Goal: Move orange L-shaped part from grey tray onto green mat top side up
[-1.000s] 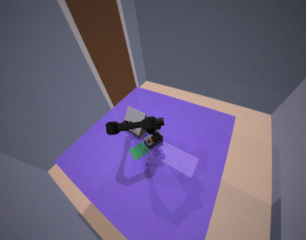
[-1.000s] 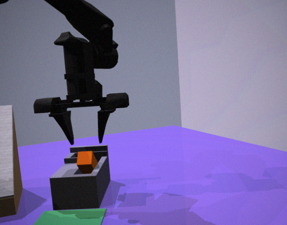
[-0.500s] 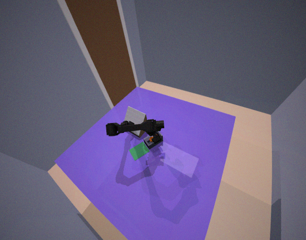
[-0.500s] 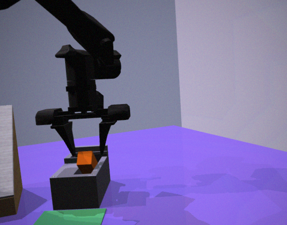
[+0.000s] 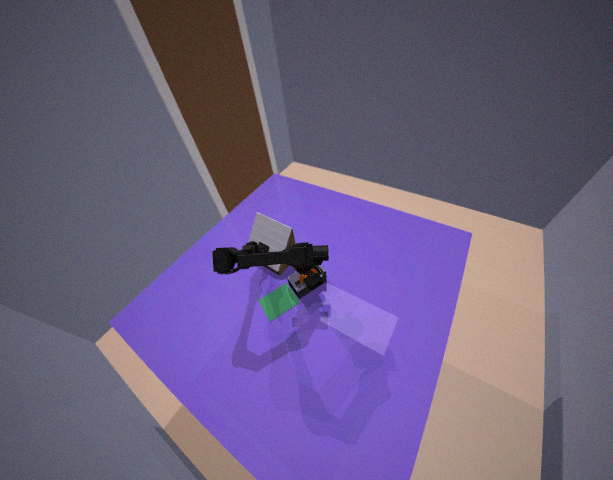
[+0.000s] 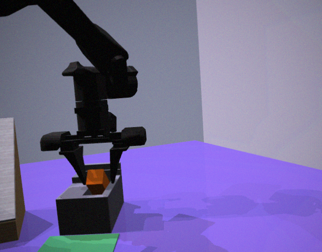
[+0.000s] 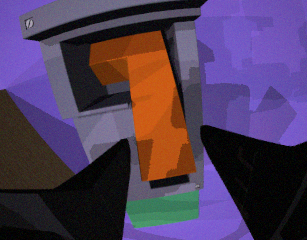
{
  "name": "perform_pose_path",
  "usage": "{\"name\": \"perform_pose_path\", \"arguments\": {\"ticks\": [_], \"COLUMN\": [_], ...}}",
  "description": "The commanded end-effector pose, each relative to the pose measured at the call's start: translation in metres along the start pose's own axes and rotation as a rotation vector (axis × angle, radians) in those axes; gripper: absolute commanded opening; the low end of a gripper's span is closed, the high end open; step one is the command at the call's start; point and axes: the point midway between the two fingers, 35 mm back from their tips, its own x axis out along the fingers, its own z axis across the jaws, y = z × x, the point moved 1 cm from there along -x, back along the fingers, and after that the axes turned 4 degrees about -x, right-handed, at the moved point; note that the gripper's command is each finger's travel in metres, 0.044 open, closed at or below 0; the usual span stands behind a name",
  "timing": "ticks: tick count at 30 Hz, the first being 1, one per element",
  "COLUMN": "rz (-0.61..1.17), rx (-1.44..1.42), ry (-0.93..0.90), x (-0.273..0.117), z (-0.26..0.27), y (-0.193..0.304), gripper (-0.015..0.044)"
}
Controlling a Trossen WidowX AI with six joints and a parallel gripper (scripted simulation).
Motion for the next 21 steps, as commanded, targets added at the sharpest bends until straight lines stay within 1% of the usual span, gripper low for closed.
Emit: {"name": "perform_pose_path", "arguments": {"ticks": [1, 12, 16, 21], "rz": [0.000, 0.000, 0.000, 0.000], "rx": [0.002, 0.002, 0.002, 0.001], "ry": [0.000, 0.000, 0.000, 0.000], "x": [-0.0006, -0.0006, -0.0006, -0.0013], "z": [-0.0001, -0.0001, -0.0001, -0.0001], "y": [-0.0001, -0.0001, -0.0001, -0.0001], "gripper": [0.0175, 0.0102, 0.0000, 0.0000]}}
